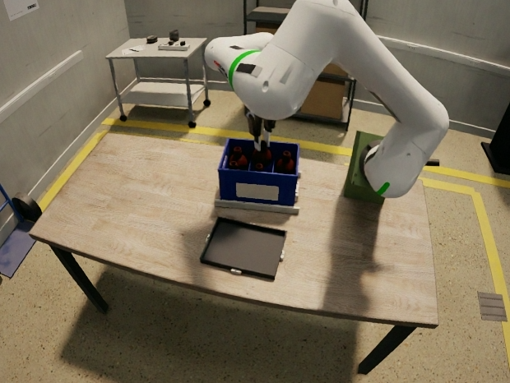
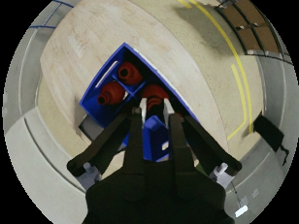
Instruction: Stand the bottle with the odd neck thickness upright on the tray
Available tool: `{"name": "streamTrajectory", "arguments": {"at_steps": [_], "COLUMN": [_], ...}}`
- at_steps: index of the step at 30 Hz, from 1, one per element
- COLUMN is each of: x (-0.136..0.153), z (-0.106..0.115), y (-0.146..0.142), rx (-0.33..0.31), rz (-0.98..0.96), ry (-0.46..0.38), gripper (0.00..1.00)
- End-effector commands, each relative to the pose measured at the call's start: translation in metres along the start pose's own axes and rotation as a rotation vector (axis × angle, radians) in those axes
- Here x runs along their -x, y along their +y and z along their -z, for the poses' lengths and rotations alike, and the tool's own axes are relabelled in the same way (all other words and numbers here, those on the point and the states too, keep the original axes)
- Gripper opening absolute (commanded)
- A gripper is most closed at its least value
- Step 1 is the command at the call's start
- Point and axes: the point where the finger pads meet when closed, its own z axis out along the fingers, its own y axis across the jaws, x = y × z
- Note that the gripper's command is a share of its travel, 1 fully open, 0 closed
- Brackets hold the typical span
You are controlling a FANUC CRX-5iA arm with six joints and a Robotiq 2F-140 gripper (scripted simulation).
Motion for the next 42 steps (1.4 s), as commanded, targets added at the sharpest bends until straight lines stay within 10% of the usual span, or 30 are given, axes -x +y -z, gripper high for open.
{"name": "streamTrajectory", "arguments": {"at_steps": [1,42], "x": [-0.0005,-0.0005], "z": [0.0008,0.0062], "y": [0.0001,0.0001], "rx": [0.000,0.000], "rz": [0.000,0.000], "ry": [0.001,0.001], "gripper": [0.10,0.10]}}
